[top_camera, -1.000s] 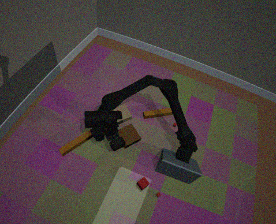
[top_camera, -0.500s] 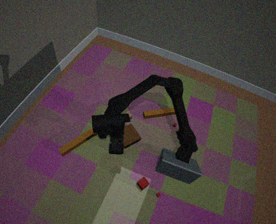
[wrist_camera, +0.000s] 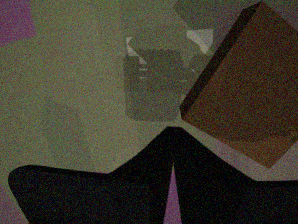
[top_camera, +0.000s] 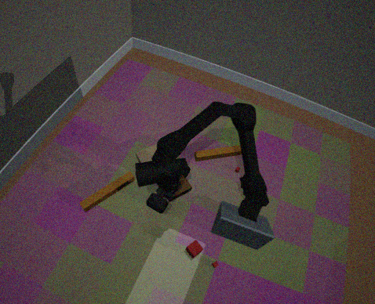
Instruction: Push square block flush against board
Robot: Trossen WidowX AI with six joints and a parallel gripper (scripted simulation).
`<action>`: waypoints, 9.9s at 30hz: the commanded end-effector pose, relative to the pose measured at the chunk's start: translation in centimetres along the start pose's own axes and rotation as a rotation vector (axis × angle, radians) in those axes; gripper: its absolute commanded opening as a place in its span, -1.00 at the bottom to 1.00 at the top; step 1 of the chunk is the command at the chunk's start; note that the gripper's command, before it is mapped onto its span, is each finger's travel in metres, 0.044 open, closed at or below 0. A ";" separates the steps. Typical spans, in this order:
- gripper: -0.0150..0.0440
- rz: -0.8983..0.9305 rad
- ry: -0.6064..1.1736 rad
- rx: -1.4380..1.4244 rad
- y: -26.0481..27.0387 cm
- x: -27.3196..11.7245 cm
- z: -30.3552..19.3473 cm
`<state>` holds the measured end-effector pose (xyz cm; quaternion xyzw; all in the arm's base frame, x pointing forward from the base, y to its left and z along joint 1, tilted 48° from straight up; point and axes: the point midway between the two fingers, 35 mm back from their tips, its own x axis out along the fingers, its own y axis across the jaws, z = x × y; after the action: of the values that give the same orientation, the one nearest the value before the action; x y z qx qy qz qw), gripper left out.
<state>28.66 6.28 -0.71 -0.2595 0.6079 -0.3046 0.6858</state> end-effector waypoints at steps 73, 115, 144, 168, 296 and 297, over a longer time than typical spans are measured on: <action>-0.49 0.003 0.003 0.500 -0.7 5.8 -2.8; -0.49 0.005 -0.001 0.132 -3.1 0.5 -3.5; -0.49 0.003 0.002 -0.871 -13.1 0.3 -1.7; -0.49 -0.008 0.007 -1.025 -14.8 5.8 -1.8; -0.49 0.005 0.001 0.360 -2.9 0.3 -2.4; -0.49 0.004 0.001 0.393 -2.7 0.3 -2.5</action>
<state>25.85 3.49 1.26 -0.1609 0.5583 -0.3890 0.7149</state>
